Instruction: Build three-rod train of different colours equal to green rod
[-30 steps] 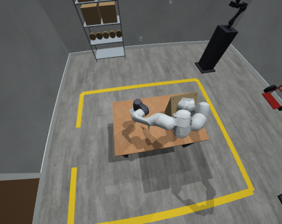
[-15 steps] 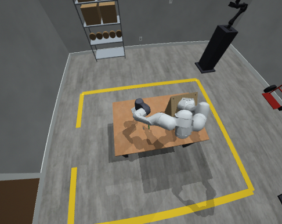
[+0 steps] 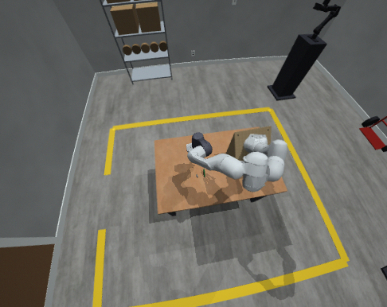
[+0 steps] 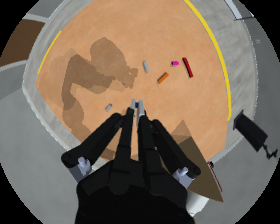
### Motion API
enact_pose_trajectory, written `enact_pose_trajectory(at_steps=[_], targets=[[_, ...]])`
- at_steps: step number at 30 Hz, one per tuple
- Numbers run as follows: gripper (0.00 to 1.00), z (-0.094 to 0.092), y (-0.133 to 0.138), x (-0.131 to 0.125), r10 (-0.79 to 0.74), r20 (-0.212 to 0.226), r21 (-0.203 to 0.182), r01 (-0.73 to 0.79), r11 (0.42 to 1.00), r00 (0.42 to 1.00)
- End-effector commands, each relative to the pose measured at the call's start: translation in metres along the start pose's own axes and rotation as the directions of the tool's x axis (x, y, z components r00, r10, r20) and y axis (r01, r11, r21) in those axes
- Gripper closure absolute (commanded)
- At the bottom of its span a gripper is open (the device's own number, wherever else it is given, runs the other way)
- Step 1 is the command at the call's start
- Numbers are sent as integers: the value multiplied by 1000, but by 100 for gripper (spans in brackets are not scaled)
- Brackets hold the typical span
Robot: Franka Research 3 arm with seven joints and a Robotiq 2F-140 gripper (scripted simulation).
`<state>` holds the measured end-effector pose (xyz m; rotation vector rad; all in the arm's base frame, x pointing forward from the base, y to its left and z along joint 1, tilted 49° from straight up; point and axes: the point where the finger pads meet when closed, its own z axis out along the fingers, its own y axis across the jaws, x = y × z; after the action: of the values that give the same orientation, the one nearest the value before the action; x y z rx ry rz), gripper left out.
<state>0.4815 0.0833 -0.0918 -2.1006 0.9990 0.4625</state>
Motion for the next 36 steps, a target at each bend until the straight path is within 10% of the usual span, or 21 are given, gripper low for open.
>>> enact_pose_trajectory(at_steps=[1, 36], targets=[[97, -2, 7, -4, 166, -8, -1, -167, 986, 986], [97, 13, 36, -22, 388, -12, 3, -388, 922, 921]])
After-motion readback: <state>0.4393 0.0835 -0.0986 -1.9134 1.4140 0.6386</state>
